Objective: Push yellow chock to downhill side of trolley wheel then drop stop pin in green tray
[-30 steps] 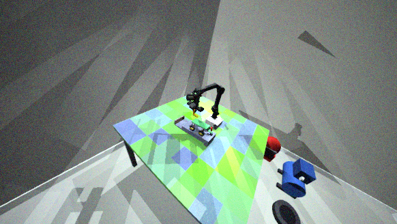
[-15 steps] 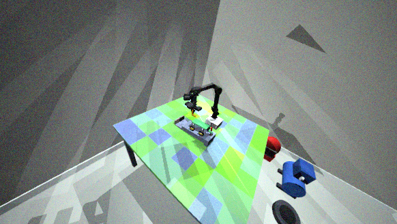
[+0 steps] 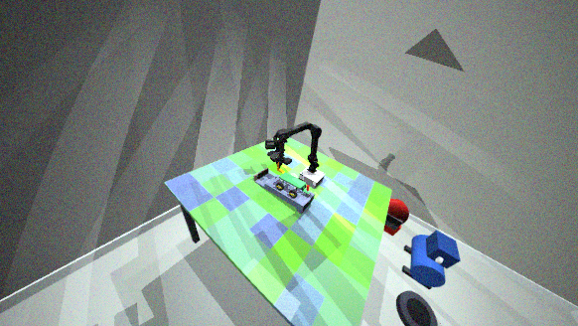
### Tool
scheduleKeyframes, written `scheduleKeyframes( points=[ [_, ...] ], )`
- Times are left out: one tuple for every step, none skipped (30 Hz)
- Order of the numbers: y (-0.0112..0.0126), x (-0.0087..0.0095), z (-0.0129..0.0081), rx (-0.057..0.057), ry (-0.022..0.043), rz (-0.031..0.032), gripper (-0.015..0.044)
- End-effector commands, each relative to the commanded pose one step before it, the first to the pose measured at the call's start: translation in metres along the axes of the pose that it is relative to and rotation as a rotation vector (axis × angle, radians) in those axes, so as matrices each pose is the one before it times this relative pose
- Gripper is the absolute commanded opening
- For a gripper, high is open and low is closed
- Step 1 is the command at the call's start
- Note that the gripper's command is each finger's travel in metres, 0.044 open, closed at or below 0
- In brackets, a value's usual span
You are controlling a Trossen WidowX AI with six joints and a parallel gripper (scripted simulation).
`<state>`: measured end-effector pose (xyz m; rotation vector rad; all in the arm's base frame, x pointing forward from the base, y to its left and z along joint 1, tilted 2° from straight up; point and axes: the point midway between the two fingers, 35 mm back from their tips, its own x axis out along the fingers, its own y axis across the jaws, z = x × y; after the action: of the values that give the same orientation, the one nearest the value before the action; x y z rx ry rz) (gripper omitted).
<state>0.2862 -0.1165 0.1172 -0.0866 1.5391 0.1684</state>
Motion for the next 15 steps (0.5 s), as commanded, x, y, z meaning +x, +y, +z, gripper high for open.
scheduleKeyframes(
  points=[
    [0.00042, 0.01027, 0.00043, 0.0029, 0.00278, 0.00788, 0.0],
    [-0.00002, 0.00253, -0.00005, 0.0, 0.00001, 0.00002, 0.0],
    [0.0, 0.00268, -0.00007, 0.0, 0.00001, 0.00002, 0.0],
    [-0.00003, 0.00268, 0.00002, 0.0, 0.0, 0.00002, 0.0],
    [-0.00002, 0.0025, 0.0, 0.0, 0.00001, 0.00002, 0.0],
    [-0.00002, 0.00242, 0.00006, 0.0, 0.0, 0.00002, 0.0],
    [-0.00001, 0.00252, 0.00004, 0.0, 0.0, 0.00002, 0.0],
    [0.00002, 0.00245, 0.00006, 0.0, 0.0, 0.00002, 0.0],
    [0.00003, 0.00247, 0.00004, 0.0, 0.0, 0.00002, 0.0],
    [0.00006, 0.0024, 0.00006, 0.0, 0.0, 0.00002, 0.0],
    [0.00007, 0.00246, 0.00004, 0.0, 0.0, 0.00003, 0.0],
    [0.0001, 0.00239, 0.00007, 0.0, 0.0, 0.00003, 0.0],
    [0.00012, 0.00248, 0.00005, 0.0, 0.0, 0.00003, 0.0],
    [0.00017, 0.00239, 0.00006, 0.0, 0.0, 0.00003, 0.0],
    [0.00019, 0.00248, 0.00005, 0.0, 0.0, 0.00004, 0.0]
  ],
)
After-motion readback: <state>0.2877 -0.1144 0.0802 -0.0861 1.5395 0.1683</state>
